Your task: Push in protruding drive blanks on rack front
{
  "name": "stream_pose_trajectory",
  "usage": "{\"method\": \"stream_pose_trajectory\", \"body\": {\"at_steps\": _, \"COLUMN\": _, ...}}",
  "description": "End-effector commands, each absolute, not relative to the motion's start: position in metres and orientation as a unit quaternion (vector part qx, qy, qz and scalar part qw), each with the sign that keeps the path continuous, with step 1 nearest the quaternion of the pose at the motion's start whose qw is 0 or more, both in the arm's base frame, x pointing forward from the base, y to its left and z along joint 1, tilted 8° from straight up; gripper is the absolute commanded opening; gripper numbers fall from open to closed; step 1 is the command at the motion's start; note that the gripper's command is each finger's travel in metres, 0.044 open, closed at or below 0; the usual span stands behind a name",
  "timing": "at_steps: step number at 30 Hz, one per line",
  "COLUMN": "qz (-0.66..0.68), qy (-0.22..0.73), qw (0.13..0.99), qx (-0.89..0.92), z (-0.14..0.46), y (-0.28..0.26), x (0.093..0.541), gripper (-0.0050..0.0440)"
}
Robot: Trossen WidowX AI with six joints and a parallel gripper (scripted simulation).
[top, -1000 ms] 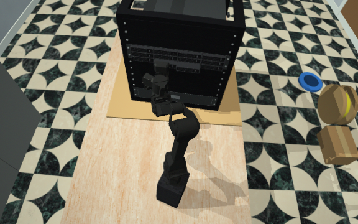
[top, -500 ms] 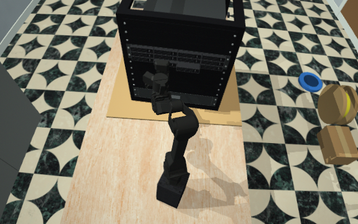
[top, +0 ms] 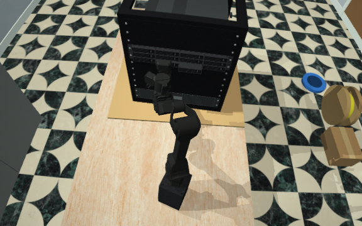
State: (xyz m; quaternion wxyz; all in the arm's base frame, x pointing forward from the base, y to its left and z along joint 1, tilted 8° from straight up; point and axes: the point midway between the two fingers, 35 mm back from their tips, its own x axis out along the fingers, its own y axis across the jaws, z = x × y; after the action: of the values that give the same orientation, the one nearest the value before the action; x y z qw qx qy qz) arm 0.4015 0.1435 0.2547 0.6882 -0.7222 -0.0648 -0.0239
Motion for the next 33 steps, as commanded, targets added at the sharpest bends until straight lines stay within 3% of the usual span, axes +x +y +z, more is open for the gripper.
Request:
{"method": "stream_pose_trajectory", "body": {"at_steps": 1, "qz": -0.028, "qy": -0.071, "qw": 0.692, "qx": -0.718, "z": 0.2615, "y": 0.1445, "x": 0.4046, "gripper": -0.0050}}
{"method": "stream_pose_trajectory", "body": {"at_steps": 33, "qz": -0.028, "qy": -0.071, "qw": 0.692, "qx": -0.718, "z": 0.2627, "y": 0.1437, "x": 0.4105, "gripper": -0.0050}}
